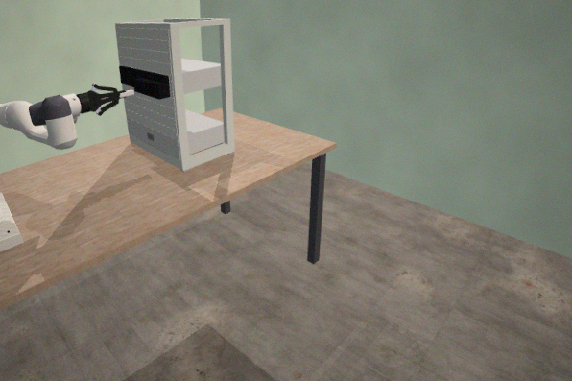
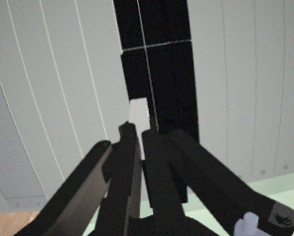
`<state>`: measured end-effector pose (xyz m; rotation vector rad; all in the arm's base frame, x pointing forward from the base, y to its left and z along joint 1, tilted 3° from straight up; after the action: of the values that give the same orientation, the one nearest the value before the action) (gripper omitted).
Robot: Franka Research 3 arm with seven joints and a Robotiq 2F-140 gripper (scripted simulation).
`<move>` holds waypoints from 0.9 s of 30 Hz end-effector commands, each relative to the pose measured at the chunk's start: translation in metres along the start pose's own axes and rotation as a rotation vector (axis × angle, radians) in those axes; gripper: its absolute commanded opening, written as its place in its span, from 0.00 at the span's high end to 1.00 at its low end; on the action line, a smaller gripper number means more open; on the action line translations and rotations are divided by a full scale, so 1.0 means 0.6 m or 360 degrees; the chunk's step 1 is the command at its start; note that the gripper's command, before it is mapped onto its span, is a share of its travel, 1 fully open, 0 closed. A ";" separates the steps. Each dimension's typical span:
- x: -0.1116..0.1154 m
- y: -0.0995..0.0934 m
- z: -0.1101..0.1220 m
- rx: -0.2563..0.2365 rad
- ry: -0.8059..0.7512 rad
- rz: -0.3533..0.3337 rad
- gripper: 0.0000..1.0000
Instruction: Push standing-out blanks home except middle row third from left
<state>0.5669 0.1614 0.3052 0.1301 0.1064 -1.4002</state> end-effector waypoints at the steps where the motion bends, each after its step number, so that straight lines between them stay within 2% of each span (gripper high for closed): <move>1: 0.002 0.029 0.002 0.0007 -0.0017 -0.0007 1.00; 4: 0.003 0.042 0.002 0.0007 -0.0017 -0.0007 1.00; 27: 0.003 0.043 0.002 0.0007 -0.0017 -0.0007 1.00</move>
<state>0.5911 0.1646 0.3069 0.1332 0.1030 -1.4017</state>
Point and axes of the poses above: the point where the finger pads meet when closed, its own y axis out along the fingers, its own z axis across the jaws, x = y × z, the point moved 5 cm from there along -y, back along the fingers, and after that the axes turned 10 degrees about y, right-handed, at the moved point
